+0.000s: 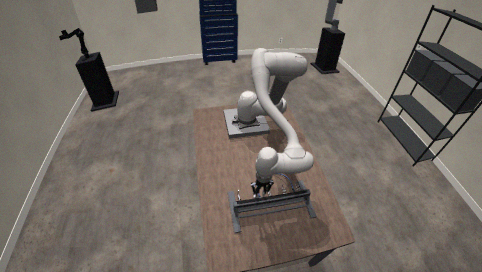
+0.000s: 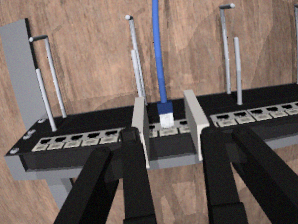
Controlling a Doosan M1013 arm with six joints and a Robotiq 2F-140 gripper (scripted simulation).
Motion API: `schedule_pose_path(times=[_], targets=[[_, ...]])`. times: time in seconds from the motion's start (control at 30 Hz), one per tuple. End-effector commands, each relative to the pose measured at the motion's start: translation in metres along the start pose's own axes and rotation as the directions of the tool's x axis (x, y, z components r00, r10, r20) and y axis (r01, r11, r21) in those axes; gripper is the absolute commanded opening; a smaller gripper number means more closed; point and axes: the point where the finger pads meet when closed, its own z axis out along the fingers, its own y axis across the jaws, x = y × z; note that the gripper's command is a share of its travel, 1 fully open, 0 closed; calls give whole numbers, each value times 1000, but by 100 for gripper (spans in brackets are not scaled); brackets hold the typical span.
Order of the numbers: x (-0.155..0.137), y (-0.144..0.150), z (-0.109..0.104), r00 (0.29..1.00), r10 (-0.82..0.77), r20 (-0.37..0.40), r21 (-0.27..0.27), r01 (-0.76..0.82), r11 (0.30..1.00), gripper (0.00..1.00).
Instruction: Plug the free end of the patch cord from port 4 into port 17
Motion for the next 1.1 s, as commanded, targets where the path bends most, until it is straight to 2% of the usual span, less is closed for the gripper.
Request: schedule_pose_path(times=[0.0, 0.7, 1.07], targets=[[0, 3, -12, 1000, -5, 2, 1, 5, 1000, 22], [3, 4, -68, 1000, -5, 2, 1, 5, 1000, 22], [3, 4, -77, 1000, -5, 2, 1, 5, 1000, 22]])
